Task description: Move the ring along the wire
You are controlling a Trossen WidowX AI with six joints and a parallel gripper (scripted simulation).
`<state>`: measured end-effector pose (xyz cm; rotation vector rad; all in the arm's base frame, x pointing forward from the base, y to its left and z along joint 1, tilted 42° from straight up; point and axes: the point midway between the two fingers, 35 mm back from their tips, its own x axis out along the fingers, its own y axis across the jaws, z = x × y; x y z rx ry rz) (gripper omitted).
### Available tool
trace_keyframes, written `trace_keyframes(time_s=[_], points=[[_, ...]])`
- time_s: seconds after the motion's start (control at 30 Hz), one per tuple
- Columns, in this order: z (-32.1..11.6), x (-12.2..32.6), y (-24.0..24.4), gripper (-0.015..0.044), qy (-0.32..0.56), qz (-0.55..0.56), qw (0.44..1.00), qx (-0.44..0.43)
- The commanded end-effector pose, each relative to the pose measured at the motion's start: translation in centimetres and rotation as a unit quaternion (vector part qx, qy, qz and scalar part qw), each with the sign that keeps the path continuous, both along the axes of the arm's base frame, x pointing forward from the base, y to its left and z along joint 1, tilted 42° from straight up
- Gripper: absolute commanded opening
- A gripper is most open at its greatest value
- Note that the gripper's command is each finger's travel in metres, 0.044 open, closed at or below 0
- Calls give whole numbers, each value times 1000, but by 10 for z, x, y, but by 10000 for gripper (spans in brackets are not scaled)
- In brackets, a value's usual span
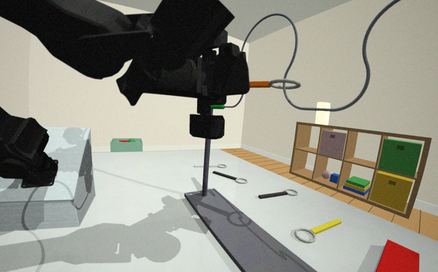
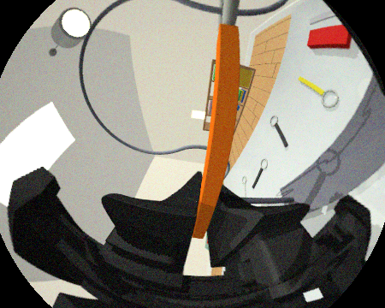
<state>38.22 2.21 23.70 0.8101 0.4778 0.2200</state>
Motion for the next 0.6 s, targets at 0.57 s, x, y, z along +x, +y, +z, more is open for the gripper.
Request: trace_keyframes(time_s=[0.57], points=[[54, 3, 34, -150, -6, -4, 979, 203]])
